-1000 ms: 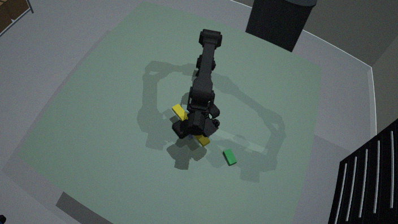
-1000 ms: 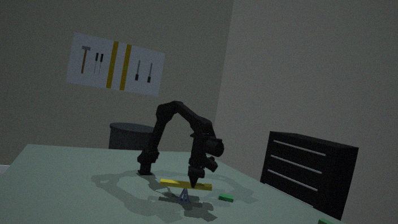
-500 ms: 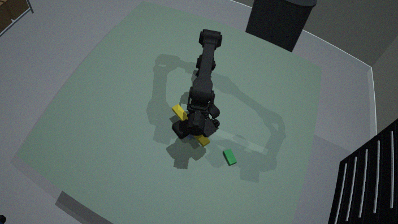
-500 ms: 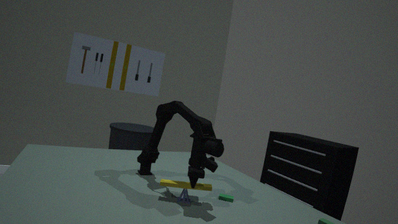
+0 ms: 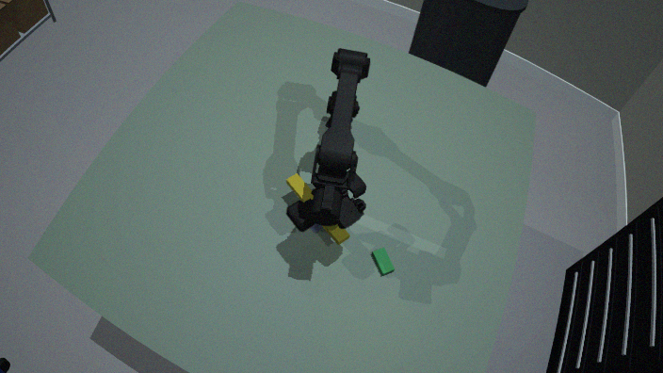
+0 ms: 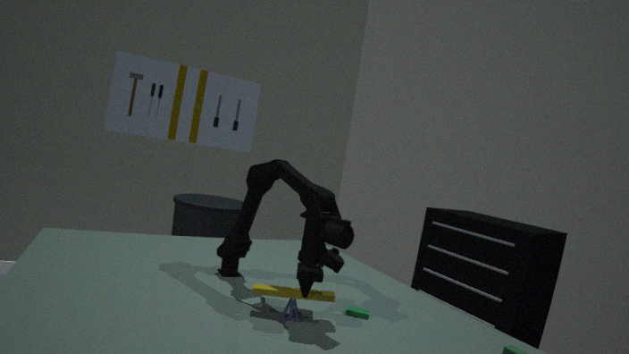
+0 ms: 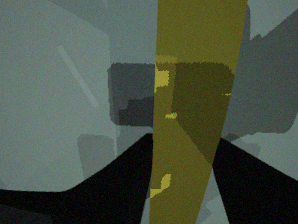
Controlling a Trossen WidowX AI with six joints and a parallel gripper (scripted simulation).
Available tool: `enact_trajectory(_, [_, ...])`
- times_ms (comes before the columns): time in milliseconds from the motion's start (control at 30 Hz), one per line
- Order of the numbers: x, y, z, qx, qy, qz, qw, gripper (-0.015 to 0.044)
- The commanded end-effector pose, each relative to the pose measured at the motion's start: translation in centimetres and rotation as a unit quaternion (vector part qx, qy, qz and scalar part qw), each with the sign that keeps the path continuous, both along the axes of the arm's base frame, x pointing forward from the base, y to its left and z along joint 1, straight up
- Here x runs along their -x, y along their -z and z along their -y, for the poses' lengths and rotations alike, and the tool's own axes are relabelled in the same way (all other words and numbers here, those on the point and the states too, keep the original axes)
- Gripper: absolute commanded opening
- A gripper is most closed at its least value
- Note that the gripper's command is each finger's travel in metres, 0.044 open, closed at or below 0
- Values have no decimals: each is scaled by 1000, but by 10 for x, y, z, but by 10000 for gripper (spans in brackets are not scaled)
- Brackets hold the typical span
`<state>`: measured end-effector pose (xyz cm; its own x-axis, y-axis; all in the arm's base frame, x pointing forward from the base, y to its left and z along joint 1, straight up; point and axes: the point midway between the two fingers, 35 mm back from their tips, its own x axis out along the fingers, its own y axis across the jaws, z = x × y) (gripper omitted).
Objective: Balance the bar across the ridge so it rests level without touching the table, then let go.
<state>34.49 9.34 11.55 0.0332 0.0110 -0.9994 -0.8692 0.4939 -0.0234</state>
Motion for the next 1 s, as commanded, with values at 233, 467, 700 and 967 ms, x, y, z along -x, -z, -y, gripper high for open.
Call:
enact_trajectory(233, [0,1,0,1,0,1,1000,0])
enact_trajectory(467, [0,2,0,1,0,1,1000,0])
enact_trajectory(700, [0,2,0,1,0,1,1000,0])
enact_trajectory(967, [0,3,0,1,0,1,1000,0])
